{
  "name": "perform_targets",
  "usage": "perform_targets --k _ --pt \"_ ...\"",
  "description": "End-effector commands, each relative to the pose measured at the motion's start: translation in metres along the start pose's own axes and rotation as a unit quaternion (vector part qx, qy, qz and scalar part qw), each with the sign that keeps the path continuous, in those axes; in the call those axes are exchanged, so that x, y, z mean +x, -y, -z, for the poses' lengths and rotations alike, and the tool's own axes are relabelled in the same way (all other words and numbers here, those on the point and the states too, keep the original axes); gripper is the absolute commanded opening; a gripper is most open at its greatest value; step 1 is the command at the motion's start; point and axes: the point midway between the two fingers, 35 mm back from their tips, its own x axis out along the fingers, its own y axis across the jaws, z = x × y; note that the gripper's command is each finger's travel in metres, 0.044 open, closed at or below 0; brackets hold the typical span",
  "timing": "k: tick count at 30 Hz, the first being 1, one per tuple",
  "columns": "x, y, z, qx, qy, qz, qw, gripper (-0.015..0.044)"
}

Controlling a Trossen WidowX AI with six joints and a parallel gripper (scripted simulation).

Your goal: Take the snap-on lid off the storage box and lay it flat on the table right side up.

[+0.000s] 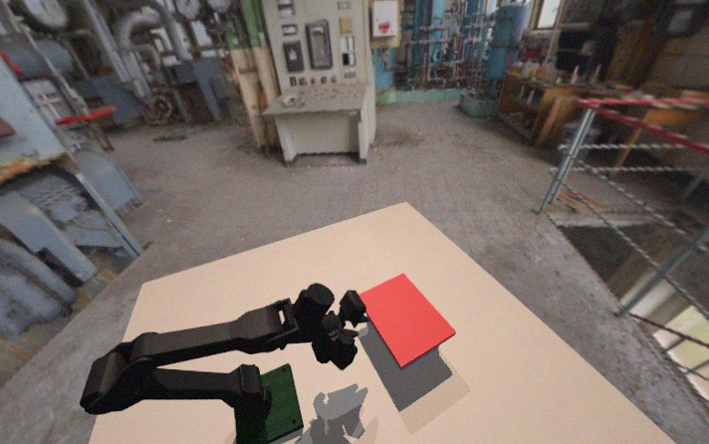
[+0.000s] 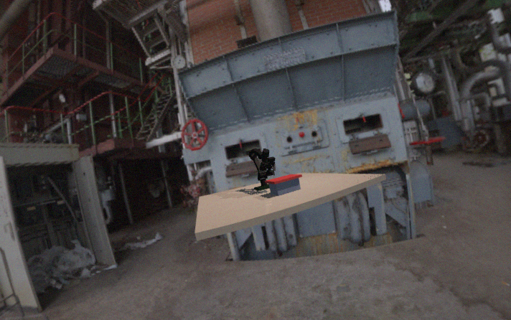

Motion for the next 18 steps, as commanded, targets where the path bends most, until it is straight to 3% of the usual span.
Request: perform_targets --k 1,18 --pt "0.006 0.005 0.001 0.002 -0.003 0.005 1.000 0.0235" --pt "0.033 0.003 0.001 0.002 -0.003 0.004 1.000 0.0235"
